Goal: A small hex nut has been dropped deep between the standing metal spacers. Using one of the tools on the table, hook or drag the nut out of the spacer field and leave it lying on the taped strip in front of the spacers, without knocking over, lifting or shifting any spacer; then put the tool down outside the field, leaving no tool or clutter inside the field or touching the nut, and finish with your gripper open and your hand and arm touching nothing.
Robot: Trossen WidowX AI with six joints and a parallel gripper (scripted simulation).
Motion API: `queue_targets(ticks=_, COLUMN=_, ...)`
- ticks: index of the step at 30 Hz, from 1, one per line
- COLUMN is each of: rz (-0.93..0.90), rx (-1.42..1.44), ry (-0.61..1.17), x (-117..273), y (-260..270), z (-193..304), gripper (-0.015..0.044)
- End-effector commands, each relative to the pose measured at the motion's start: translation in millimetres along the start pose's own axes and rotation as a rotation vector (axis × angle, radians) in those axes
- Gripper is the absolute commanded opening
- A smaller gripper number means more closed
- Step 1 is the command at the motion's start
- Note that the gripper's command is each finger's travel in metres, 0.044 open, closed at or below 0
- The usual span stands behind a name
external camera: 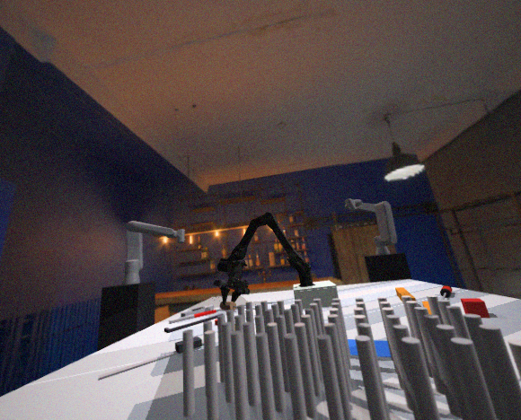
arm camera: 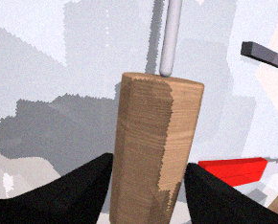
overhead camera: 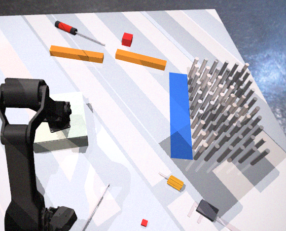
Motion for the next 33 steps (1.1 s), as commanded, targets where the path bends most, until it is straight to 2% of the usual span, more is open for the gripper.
queue_targets(ticks=1, rz=0.010, rx=0.007, ry=0.011, x=20, y=-11, z=2, gripper=0.0030)
queue_targets(ticks=2, rz=0.010, rx=0.007, ry=0.012, x=27, y=-14, z=2, gripper=0.0003)
queue_targets(ticks=7, rz=0.009, rx=0.006, ry=0.013, x=52, y=-24, z=0, gripper=0.0000)
queue_targets(ticks=22, rz=0.009, rx=0.006, ry=0.014, x=57, y=3, z=-29, gripper=0.0000)
queue_targets(ticks=33, rz=0.009, rx=0.006, ry=0.015, x=46, y=7, z=-27, gripper=0.0000)
Point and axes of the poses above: the point midway between the two fingers, 35 mm back from their tips, its own x axis back along the fingers, its own y axis across the jaws, z = x × y, the point moved 8 cm from there along x, back along the fingers, and after that the axes turned 4 degrees about -x, right-handed, at the moved point
